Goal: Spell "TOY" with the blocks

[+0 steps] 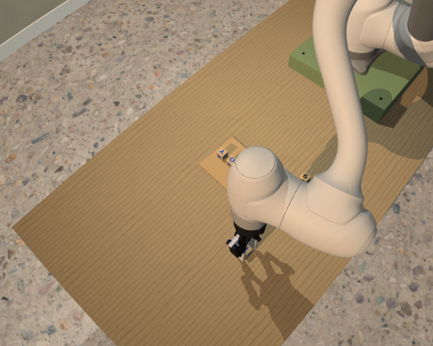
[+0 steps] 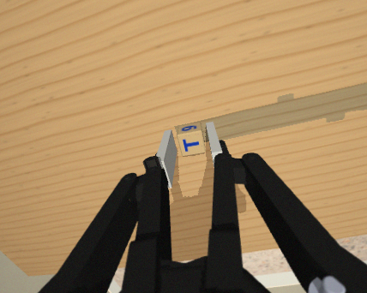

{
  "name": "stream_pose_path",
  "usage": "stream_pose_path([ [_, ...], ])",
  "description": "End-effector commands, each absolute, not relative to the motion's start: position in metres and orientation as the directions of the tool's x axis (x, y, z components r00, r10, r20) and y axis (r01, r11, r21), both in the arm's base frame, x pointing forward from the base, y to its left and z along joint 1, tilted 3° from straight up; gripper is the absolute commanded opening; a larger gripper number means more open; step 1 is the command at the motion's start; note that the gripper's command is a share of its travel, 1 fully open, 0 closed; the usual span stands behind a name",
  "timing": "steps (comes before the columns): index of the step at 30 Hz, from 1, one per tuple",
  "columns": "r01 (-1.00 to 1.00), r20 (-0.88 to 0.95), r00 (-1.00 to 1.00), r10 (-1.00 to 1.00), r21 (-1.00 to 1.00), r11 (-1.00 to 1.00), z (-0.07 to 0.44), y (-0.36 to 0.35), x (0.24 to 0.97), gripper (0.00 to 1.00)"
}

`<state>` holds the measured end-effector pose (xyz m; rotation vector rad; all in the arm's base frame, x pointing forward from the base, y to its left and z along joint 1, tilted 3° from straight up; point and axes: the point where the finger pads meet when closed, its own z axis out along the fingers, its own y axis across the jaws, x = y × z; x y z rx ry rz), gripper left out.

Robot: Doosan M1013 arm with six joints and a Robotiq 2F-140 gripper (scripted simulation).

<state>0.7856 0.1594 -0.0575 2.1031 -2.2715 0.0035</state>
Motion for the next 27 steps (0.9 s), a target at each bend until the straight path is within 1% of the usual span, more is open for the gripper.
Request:
stream_pose_path([
  [1, -0.996, 0.038, -0.076, -0.996, 0.036, 0.077, -0.0618, 0.1594, 0.7804, 0.25],
  [6, -0.996, 0.038, -0.076, -0.996, 0.036, 0.077, -0.0618, 0.1594, 0.7804, 0.25],
  [7, -0.996, 0.038, -0.076, -0.996, 0.036, 0.077, -0.0618, 0.1594, 0.7804, 0.13],
  [27, -0.996, 0.038, -0.076, -0.996, 0.036, 0.077, -0.0618, 0.1594, 0.7804, 0.13],
])
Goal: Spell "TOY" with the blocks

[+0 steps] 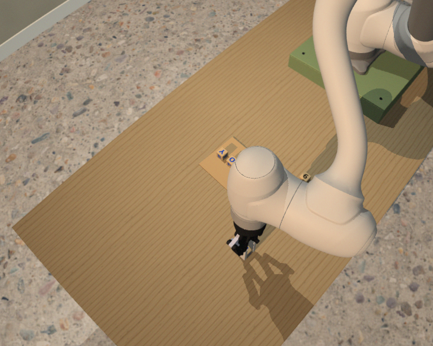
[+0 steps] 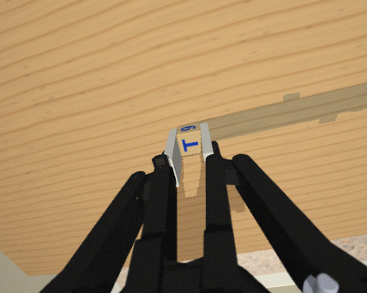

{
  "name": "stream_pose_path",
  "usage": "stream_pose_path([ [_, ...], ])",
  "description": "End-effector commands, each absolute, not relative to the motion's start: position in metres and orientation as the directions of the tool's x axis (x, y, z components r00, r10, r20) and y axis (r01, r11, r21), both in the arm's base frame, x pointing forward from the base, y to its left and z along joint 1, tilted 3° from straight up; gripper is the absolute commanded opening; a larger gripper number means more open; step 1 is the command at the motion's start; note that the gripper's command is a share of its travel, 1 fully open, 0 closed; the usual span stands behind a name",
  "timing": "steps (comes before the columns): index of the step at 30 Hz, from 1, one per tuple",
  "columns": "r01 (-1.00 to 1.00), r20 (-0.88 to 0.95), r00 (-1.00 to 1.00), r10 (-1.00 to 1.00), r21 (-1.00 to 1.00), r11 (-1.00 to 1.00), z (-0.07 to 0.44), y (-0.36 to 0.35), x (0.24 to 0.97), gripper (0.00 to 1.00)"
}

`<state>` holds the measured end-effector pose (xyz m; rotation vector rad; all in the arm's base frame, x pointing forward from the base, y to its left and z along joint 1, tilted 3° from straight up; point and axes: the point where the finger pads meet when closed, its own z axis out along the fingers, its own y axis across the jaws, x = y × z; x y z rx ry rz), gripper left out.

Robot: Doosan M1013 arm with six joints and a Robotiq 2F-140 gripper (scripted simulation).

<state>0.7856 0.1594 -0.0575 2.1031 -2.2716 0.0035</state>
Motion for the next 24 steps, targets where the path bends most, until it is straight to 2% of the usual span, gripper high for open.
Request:
stream_pose_path([
  [1, -0.996, 0.038, -0.076, -0.996, 0.036, 0.077, -0.062, 0.159, 0.78, 0.13],
  [16, -0.996, 0.038, -0.076, -0.996, 0.036, 0.077, -0.06, 0.159, 0.78, 0.13],
  [24, -0.996, 0.038, -0.076, -0.996, 0.036, 0.077, -0.036, 0.16, 0.781, 0.13],
])
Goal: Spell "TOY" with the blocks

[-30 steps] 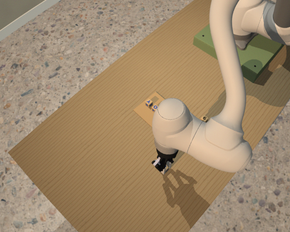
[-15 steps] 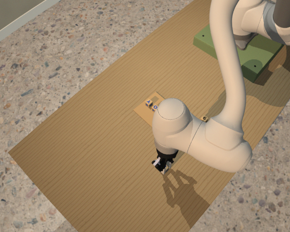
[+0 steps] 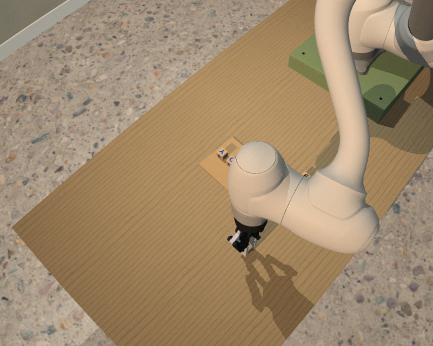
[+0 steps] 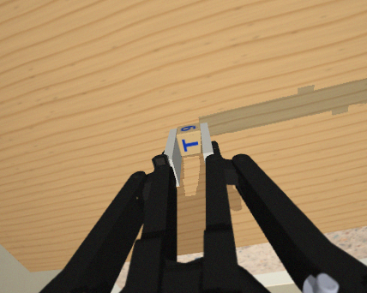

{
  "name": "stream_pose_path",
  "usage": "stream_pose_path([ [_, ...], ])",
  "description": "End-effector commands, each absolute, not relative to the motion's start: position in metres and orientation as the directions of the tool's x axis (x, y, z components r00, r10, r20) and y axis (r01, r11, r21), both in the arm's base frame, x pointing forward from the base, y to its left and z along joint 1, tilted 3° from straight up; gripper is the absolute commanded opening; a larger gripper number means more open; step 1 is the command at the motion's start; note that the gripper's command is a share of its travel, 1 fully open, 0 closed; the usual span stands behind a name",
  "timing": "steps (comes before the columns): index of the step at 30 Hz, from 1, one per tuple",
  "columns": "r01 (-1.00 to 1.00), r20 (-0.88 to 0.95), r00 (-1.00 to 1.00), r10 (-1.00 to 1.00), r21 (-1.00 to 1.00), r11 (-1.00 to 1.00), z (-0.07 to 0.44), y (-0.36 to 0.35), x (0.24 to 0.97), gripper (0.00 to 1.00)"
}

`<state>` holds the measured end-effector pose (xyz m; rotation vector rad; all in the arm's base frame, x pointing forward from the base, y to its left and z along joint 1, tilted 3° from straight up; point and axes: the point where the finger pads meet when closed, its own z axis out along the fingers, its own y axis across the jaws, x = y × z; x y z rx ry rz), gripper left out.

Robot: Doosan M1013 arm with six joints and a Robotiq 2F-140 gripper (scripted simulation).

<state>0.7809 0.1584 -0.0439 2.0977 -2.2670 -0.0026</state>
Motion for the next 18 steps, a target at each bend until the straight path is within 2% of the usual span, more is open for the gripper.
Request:
stream_pose_path([
  [1, -0.996, 0.038, -0.076, -0.996, 0.036, 0.077, -0.03, 0.161, 0.782, 0.13],
  [10, -0.996, 0.038, -0.076, -0.996, 0.036, 0.077, 0.031, 0.163, 0.784, 0.13],
  [18, -0.996, 0.038, -0.076, -0.996, 0.036, 0.077, 0.038, 0.163, 0.784, 0.13],
])
